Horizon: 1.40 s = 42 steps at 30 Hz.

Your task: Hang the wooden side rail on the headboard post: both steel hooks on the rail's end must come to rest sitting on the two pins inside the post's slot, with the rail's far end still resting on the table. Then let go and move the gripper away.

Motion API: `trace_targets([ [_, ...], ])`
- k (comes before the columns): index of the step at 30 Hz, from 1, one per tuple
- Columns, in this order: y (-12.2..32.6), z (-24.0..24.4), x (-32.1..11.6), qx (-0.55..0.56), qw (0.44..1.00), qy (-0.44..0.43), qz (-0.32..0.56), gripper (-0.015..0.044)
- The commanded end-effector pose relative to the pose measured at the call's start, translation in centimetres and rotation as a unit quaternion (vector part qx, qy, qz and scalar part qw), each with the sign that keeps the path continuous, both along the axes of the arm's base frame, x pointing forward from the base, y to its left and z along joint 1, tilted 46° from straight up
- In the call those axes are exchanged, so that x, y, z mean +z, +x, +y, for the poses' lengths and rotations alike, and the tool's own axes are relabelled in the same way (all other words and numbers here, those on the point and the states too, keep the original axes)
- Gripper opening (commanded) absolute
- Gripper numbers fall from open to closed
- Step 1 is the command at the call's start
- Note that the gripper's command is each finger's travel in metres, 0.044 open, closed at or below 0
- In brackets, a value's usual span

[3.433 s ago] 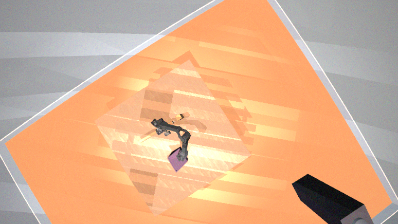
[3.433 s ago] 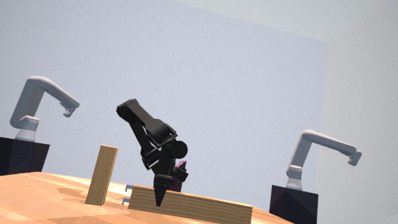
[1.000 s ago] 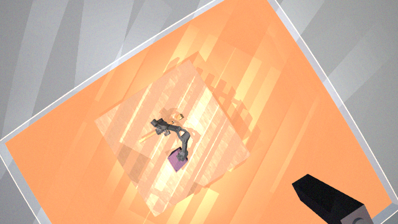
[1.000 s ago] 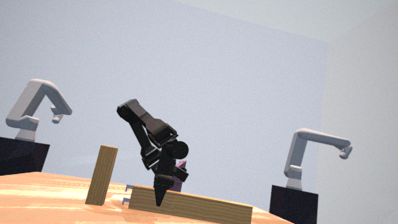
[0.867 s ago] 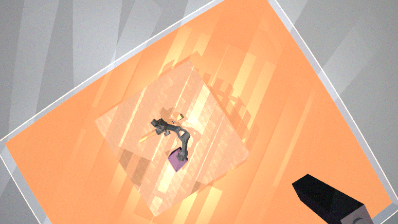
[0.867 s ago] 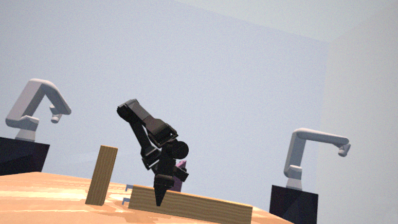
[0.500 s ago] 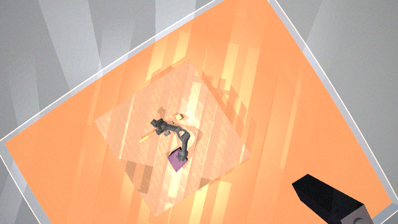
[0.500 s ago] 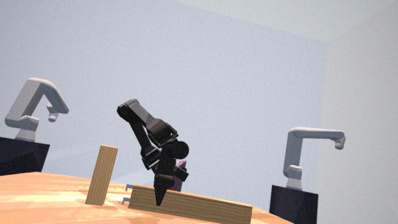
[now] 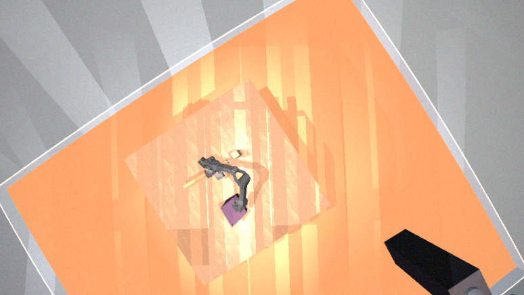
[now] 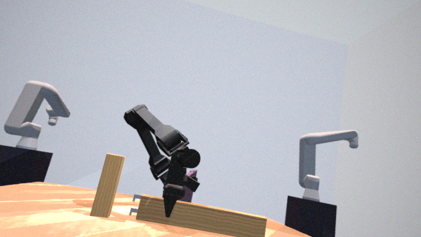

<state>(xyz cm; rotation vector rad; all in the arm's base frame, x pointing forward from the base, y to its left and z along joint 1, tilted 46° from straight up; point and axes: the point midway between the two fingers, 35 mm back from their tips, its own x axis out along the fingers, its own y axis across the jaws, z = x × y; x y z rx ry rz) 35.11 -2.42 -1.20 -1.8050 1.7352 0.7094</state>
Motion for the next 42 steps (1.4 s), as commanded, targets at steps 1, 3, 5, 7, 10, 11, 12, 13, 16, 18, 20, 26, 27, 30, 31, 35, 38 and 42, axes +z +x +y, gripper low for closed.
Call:
trace_targets([
  [1, 0.39, 0.61, 0.55, 0.006, 1.000, 0.004, -0.008, 0.0000],
  [3, 0.39, 0.63, 0.58, 0.006, 1.000, 0.004, -0.008, 0.0000],
  [5, 0.39, 0.65, 0.60, 0.006, 1.000, 0.004, -0.008, 0.0000],
  [7, 0.38, 0.68, 0.62, 0.006, 1.000, 0.004, -0.008, 0.0000],
  [10, 0.38, 0.71, 0.66, 0.006, 1.000, 0.004, -0.008, 0.0000],
  [11, 0.38, 0.73, 0.67, 0.006, 1.000, 0.004, -0.008, 0.0000],
  [12, 0.38, 0.74, 0.68, 0.006, 1.000, 0.004, -0.008, 0.0000],
  [13, 0.38, 0.75, 0.69, 0.006, 1.000, 0.004, -0.008, 0.0000],
  [16, 0.38, 0.79, 0.73, 0.006, 1.000, 0.004, -0.008, 0.0000],
  [18, 0.37, 0.81, 0.75, 0.006, 1.000, 0.004, -0.008, 0.0000],
  [20, 0.37, 0.83, 0.77, 0.006, 1.000, 0.004, -0.008, 0.0000],
  [26, 0.37, 0.90, 0.84, 0.006, 1.000, 0.004, -0.008, 0.0000],
  [27, 0.37, 0.92, 0.85, 0.006, 1.000, 0.004, -0.008, 0.0000],
  [30, 0.36, 0.95, 0.89, 0.006, 1.000, 0.004, -0.008, 0.0000],
  [31, 0.36, 0.96, 0.90, 0.006, 1.000, 0.004, -0.008, 0.0000],
  [35, 0.36, 1.01, 0.95, 0.006, 1.000, 0.004, -0.008, 0.0000],
  [38, 0.36, 1.05, 0.98, 0.006, 1.000, 0.004, -0.008, 0.0000],
  [42, 0.35, 1.10, 1.03, 0.006, 1.000, 0.004, -0.008, 0.0000],
])
